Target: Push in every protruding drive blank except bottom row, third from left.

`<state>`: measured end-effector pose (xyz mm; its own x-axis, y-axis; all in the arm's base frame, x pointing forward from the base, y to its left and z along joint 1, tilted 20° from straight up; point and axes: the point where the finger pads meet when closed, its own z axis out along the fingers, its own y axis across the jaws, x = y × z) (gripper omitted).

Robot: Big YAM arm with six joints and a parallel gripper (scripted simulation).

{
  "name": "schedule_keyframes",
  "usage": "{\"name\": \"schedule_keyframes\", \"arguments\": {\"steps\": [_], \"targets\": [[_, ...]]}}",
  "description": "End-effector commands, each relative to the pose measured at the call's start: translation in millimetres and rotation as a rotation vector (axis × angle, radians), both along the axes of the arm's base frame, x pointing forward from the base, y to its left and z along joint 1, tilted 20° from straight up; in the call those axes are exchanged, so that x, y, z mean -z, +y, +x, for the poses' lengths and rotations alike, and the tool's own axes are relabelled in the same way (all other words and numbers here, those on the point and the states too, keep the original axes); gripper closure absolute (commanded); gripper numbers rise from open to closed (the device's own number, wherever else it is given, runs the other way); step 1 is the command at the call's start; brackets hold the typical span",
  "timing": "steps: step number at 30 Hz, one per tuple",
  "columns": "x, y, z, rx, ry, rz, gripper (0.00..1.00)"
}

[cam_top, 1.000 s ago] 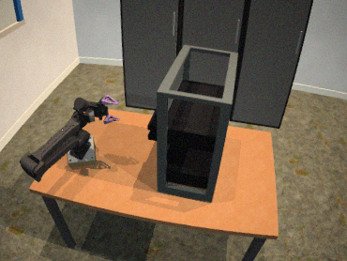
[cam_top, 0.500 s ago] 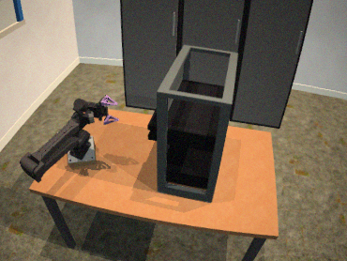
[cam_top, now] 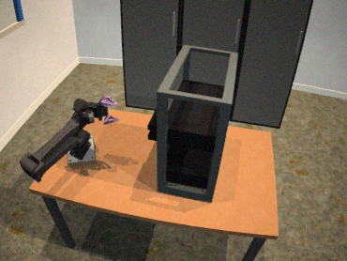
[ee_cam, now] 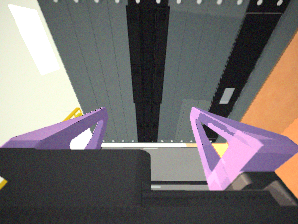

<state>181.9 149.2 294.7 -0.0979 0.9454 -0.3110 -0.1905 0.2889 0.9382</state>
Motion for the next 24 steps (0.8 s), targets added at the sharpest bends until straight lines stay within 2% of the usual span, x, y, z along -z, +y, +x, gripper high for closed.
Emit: {"name": "schedule_keyframes", "arguments": {"steps": [1, 8, 10, 12, 17, 23, 24], "targets": [[-8.8, -4.5, 1.3, 0.012, -0.003, 0.047, 0.0], [-15.5, -3.1, 2.4, 0.01, -0.005, 0.058, 0.0], [-29.7, -1.4, 4.1, 0.01, -0.008, 0.075, 0.0], [-31.1, -0.2, 6.7, 0.01, -0.01, 0.077, 0.0], [-30.6, 9.6, 22.1, 0.01, -0.01, 0.059, 0.0], [-34.2, 24.1, 54.4, 0.01, -0.015, 0.058, 0.0], [-34.2, 24.1, 54.4, 0.01, -0.015, 0.058, 0.0]]}}
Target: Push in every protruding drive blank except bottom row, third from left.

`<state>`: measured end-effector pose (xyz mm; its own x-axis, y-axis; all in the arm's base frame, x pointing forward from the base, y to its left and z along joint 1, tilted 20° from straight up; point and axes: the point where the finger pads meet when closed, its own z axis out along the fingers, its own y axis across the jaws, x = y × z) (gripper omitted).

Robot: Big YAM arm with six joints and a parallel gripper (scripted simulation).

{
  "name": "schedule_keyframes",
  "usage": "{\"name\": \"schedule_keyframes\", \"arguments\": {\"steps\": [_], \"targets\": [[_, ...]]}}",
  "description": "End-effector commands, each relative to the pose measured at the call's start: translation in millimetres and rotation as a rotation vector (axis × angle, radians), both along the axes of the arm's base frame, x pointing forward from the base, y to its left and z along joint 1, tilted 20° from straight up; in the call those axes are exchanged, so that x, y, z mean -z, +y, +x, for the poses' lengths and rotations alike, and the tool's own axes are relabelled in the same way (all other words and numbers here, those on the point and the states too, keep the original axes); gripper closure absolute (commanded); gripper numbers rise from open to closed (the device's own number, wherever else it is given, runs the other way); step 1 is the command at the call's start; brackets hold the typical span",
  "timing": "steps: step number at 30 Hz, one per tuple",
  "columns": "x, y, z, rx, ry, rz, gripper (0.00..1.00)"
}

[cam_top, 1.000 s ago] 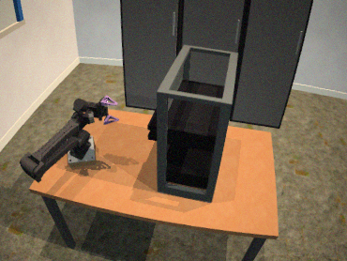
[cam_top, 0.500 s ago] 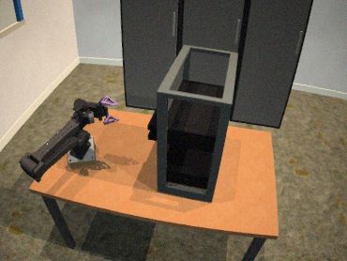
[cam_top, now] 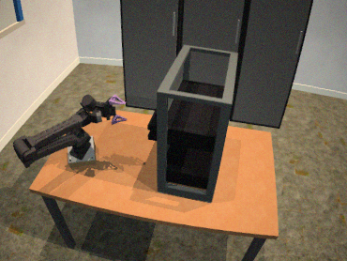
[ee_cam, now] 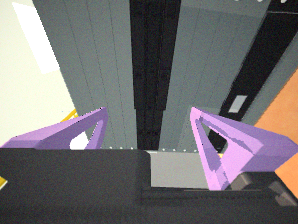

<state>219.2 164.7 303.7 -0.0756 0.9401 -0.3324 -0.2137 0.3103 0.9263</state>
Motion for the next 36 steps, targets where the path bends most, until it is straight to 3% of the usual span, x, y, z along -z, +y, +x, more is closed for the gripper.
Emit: {"name": "schedule_keyframes", "arguments": {"steps": [1, 8, 14, 18, 19, 36], "targets": [[-25.2, 8.6, 17.1, -0.005, 0.014, 0.078, 0.0], [-33.8, 25.3, 58.1, -0.005, -0.007, 0.1, 0.0], [-35.1, 33.6, 77.4, -0.005, -0.01, 0.098, 0.0], [-35.2, 34.5, 79.6, -0.005, -0.01, 0.097, 0.0], [-15.0, 33.4, 75.7, -0.012, 0.013, 0.067, 0.0], [-17.8, 32.5, 76.0, -0.008, 0.008, 0.067, 0.0]]}}
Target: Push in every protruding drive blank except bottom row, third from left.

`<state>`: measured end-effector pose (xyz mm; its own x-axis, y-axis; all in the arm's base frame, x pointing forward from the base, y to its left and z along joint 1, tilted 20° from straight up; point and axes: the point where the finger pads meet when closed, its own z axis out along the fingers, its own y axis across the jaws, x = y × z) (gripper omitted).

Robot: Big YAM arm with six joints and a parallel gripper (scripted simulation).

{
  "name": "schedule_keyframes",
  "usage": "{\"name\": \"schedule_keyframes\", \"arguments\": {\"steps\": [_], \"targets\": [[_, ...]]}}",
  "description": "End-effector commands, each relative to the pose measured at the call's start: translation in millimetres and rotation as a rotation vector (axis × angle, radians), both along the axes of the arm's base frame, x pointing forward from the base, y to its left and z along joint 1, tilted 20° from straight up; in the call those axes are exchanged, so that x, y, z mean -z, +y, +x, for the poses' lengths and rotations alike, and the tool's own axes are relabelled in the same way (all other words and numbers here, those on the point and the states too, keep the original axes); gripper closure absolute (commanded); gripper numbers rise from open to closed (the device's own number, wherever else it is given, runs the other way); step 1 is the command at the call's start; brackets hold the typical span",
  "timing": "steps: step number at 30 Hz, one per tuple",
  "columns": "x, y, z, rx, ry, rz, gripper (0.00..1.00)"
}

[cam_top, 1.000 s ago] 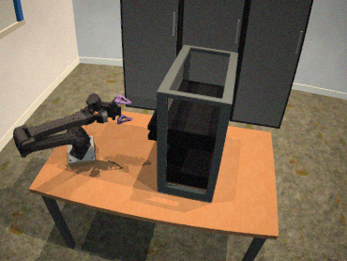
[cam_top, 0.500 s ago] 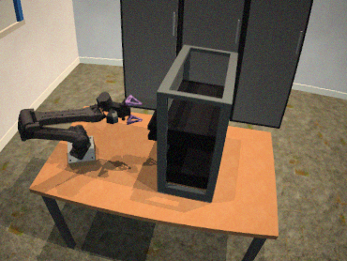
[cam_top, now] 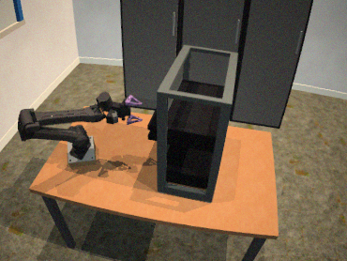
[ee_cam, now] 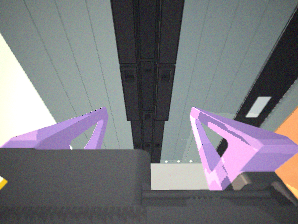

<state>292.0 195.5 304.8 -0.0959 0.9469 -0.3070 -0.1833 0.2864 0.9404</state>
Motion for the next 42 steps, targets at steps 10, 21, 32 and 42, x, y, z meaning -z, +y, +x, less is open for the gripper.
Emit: {"name": "schedule_keyframes", "arguments": {"steps": [10, 21, 32, 42], "targets": [[-16.7, 1.6, 3.2, 0.002, -0.027, 0.043, 0.0], [-16.7, 1.6, 3.2, 0.002, -0.027, 0.043, 0.0], [-16.7, 1.6, 3.2, 0.002, -0.027, 0.043, 0.0], [-16.7, 1.6, 3.2, 0.002, -0.027, 0.043, 1.0]]}}
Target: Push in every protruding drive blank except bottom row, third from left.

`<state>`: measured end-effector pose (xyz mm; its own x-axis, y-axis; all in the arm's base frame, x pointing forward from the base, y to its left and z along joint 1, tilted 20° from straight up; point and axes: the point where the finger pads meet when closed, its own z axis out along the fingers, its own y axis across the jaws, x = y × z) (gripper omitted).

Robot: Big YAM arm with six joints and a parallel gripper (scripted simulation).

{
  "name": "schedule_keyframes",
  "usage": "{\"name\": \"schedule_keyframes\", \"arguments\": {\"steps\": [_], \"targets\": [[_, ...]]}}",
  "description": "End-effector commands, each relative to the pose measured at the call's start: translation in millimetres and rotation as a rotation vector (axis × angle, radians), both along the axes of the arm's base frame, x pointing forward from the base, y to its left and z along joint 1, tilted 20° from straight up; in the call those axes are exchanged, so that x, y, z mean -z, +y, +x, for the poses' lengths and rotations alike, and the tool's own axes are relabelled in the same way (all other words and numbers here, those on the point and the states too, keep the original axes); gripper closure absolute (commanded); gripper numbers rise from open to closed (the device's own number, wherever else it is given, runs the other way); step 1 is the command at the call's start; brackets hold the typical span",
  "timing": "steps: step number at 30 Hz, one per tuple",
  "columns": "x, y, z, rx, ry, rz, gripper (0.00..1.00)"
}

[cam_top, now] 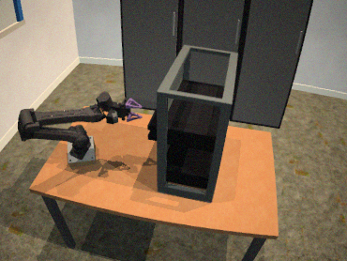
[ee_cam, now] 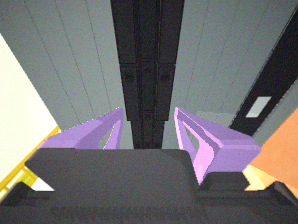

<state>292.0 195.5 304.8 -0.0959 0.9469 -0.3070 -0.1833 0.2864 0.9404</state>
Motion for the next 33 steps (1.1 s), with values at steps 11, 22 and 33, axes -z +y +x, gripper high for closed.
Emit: {"name": "schedule_keyframes", "arguments": {"steps": [11, 22, 33], "targets": [[-16.7, 1.6, 3.2, 0.002, -0.027, 0.043, 1.0], [-16.7, 1.6, 3.2, 0.002, -0.027, 0.043, 1.0], [-35.4, 12.1, 2.3, -0.009, -0.045, 0.061, 1.0]]}}
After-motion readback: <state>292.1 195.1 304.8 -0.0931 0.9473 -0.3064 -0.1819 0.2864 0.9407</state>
